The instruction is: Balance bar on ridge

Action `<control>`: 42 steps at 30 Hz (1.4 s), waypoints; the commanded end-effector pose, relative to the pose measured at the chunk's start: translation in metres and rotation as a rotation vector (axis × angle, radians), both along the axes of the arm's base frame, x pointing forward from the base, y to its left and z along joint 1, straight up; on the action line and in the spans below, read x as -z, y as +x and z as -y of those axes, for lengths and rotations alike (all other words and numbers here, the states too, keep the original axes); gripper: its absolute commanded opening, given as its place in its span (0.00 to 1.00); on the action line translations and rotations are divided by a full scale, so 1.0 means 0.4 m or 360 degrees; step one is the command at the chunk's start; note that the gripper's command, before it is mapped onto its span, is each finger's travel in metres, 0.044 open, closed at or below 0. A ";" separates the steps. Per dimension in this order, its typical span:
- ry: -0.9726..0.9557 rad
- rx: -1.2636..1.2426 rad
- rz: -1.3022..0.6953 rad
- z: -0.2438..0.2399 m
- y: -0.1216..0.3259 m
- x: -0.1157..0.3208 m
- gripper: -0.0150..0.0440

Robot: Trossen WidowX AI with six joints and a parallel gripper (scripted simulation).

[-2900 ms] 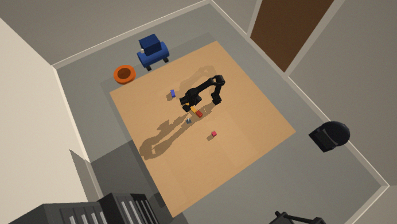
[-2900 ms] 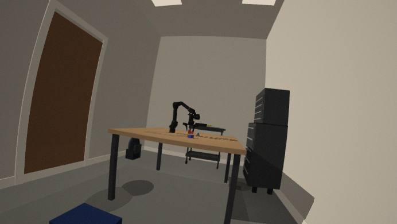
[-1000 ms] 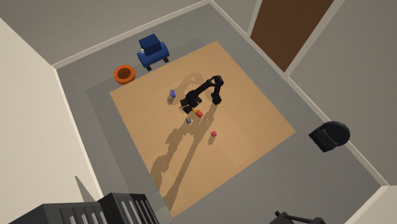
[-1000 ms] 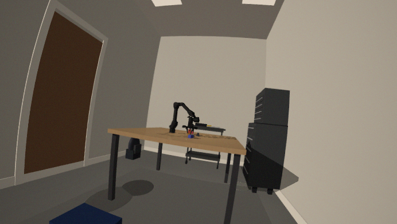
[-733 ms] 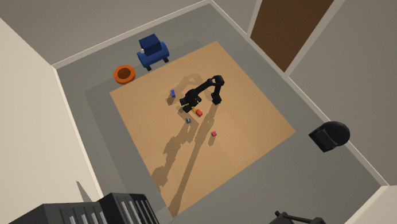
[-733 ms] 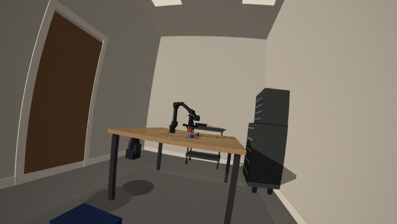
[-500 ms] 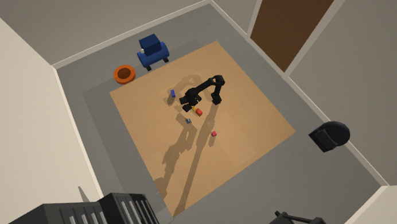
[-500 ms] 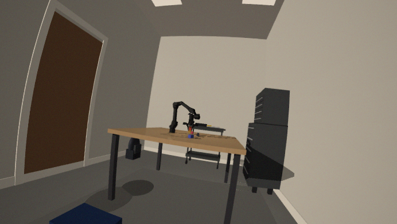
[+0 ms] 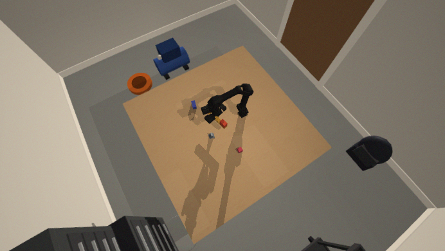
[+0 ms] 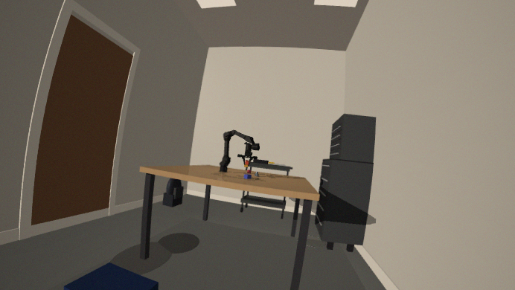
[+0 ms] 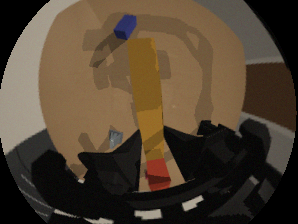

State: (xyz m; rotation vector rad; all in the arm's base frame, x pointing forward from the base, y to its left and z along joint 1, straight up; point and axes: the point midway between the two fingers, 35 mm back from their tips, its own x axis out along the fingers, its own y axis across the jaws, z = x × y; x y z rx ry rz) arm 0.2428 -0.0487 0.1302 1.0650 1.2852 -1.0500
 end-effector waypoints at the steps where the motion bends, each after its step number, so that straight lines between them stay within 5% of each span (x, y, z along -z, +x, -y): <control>1: -0.0006 -0.0016 0.0010 0.000 0.000 -0.020 0.25; 30: -0.0032 -0.1504 0.0020 -0.119 0.237 -0.040 0.25; 42: -0.0038 -0.1835 0.0024 -0.186 0.304 -0.035 0.25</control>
